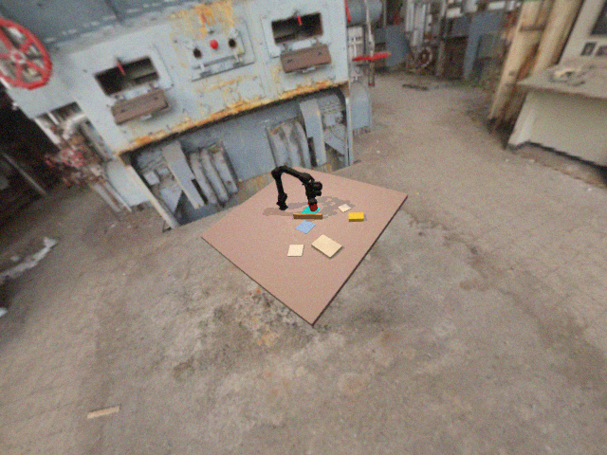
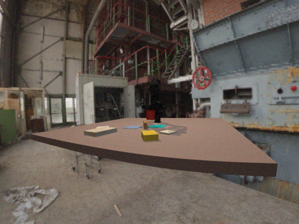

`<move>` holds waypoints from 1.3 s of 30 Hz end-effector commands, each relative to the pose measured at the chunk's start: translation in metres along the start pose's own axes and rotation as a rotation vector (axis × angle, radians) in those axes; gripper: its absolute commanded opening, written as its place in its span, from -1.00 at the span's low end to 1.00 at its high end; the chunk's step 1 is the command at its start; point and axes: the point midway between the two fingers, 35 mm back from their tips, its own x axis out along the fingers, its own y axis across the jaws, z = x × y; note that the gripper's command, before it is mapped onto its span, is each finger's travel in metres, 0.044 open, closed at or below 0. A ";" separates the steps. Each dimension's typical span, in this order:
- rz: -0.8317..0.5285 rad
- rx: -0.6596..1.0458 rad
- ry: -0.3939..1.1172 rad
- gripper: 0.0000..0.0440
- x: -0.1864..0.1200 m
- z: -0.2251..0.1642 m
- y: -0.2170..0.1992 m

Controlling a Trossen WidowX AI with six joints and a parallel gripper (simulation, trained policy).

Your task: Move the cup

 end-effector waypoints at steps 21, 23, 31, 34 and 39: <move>-0.003 0.019 0.009 -0.98 0.037 -0.008 0.049; -0.004 0.024 0.014 -0.95 0.040 -0.010 0.052; -0.019 0.050 0.006 -0.76 0.052 -0.014 0.054; -0.023 0.062 -0.019 -0.64 0.050 -0.012 0.053; -0.026 0.078 -0.071 -0.44 0.043 -0.007 0.050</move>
